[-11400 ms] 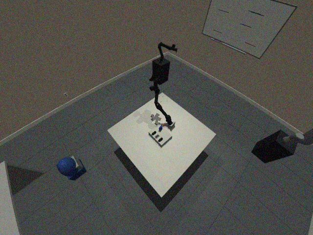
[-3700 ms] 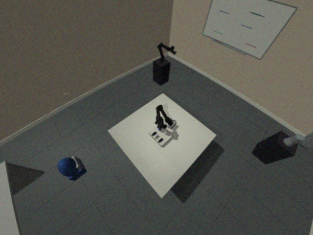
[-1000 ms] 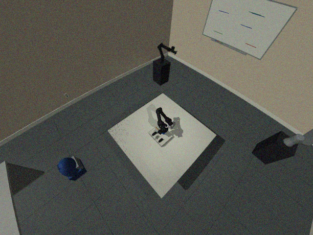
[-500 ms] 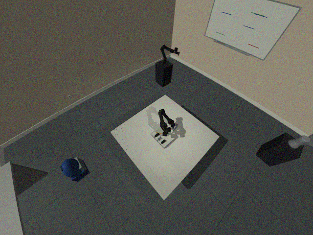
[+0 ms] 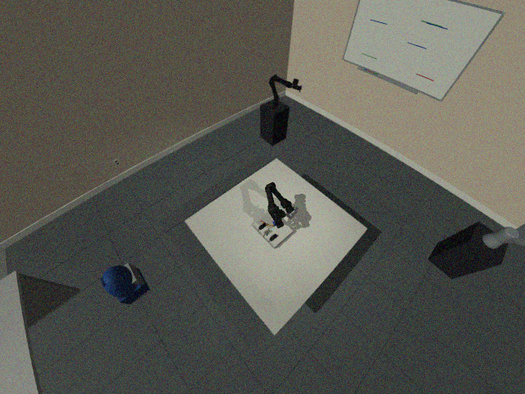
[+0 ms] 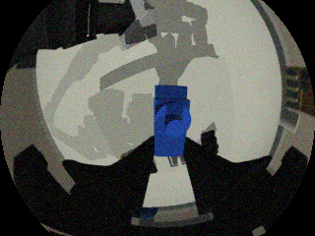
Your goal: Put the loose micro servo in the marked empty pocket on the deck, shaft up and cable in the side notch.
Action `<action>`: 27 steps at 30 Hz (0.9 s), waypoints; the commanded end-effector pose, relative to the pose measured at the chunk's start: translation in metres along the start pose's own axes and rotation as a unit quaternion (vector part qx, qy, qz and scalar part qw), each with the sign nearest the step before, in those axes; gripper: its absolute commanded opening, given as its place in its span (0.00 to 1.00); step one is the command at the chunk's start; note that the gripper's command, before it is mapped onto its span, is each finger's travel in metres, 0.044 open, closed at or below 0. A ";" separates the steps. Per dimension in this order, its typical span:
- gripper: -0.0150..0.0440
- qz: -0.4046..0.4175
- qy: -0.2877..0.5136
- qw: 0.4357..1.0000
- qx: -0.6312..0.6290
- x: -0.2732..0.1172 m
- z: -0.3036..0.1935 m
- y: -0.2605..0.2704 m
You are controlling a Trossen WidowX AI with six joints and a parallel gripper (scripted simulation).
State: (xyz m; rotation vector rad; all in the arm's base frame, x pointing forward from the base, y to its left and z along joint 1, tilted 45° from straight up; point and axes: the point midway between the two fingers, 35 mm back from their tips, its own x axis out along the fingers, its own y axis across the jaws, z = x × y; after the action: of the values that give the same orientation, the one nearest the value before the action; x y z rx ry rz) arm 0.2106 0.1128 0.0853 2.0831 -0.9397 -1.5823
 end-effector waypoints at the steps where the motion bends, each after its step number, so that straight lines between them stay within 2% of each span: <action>1: 0.25 -0.003 0.001 0.997 -0.081 -0.001 0.000 -0.001; 6: 0.25 -0.003 0.001 0.988 -0.155 -0.001 0.000 -0.001; 16: 0.25 -0.003 0.001 0.987 -0.158 -0.001 -0.003 -0.002; 27: 0.25 -0.003 0.002 0.988 -0.157 -0.002 -0.044 -0.015</action>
State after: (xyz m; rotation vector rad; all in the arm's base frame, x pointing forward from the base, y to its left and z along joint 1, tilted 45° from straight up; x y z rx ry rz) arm 0.2411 0.1168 0.0868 1.8627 -0.6441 -1.6198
